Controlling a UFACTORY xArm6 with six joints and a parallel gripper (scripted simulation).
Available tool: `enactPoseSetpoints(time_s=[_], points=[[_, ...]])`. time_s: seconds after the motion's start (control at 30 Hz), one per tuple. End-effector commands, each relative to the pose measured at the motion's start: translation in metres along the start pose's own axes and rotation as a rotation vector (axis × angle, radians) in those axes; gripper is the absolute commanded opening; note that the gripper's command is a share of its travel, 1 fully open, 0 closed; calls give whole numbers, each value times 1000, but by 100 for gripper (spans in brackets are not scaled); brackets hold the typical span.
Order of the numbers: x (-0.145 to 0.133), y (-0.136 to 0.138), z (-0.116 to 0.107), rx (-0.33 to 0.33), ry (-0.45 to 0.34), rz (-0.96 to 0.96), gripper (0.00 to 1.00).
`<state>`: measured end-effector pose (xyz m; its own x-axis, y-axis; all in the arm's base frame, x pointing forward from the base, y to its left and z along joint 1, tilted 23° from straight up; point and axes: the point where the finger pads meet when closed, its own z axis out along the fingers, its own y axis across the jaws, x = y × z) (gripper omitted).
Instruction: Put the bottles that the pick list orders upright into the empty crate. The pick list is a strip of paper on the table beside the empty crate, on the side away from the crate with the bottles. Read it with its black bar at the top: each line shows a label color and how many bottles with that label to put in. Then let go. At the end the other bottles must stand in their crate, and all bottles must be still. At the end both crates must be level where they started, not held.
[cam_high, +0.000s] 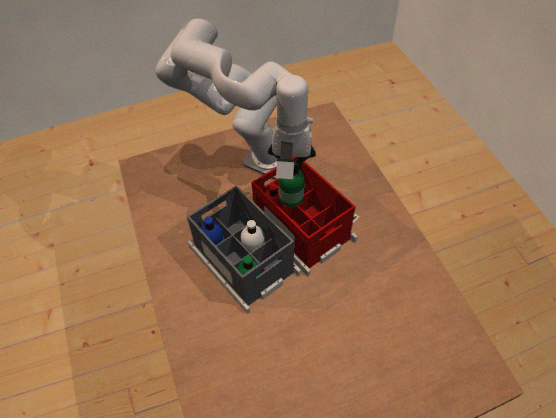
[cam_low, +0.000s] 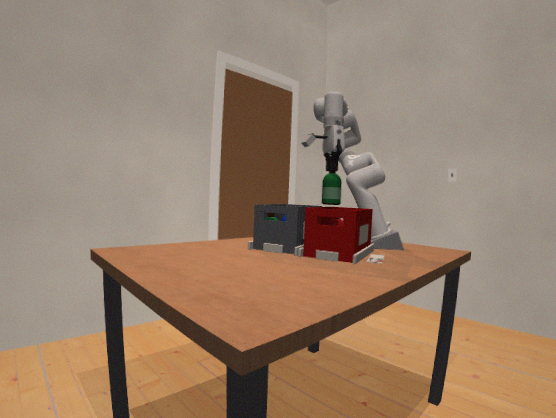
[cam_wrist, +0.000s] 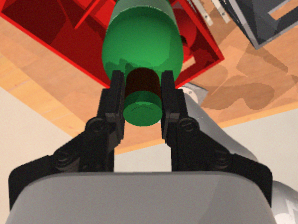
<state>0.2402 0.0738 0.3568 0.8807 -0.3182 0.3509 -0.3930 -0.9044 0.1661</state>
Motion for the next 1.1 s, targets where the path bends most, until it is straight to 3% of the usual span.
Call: enactPoseSetpoints(time_s=[0.0,1.07], points=[[1,0,-1,3,2,1,0],[1,0,20,3,2,1,0]])
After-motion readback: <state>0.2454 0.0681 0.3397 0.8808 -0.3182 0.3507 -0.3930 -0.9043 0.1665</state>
